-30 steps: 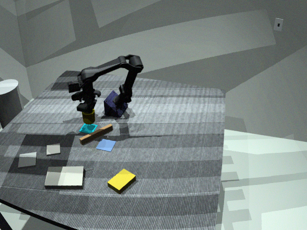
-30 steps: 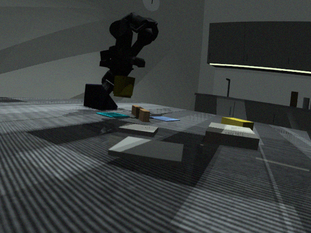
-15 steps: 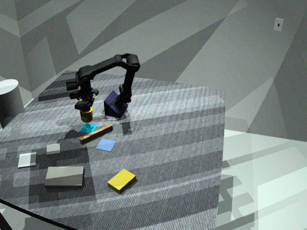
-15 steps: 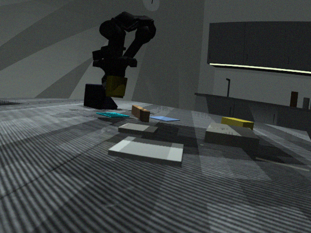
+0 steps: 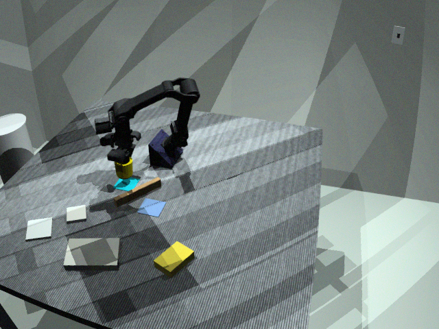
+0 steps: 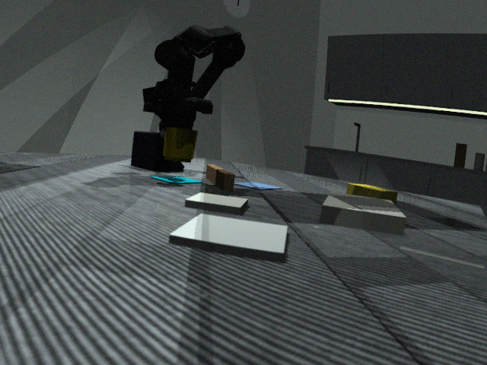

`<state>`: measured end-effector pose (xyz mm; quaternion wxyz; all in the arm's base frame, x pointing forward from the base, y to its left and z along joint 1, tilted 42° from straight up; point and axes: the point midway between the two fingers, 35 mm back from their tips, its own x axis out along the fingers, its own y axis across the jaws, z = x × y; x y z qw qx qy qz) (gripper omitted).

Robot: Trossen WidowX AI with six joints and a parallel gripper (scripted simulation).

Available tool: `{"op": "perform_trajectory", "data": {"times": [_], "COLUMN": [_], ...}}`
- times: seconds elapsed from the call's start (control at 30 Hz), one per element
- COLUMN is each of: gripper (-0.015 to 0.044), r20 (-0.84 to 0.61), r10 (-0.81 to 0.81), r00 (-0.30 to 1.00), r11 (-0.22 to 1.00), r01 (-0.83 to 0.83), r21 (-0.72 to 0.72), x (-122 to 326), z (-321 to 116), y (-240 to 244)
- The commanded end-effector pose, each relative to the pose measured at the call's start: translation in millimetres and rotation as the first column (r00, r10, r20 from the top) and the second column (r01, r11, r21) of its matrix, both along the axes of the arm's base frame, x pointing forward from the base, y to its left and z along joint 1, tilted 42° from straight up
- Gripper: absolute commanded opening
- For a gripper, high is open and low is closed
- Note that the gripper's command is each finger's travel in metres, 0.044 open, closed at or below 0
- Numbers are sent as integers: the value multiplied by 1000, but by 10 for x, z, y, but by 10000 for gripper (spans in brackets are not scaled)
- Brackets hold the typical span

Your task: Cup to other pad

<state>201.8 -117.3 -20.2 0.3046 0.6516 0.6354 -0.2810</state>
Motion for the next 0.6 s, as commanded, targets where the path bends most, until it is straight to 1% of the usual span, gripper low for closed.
{"op": "perform_trajectory", "data": {"times": [0.0, 0.57], "gripper": [0, 0], "r20": [-2, -1], "r10": [-3, -3], "r00": [1000, 1000], "r11": [1000, 1000], "r01": [3, 3], "r21": [5, 5], "x": [2, 5], "z": [-47, -219], "y": [50, 206]}}
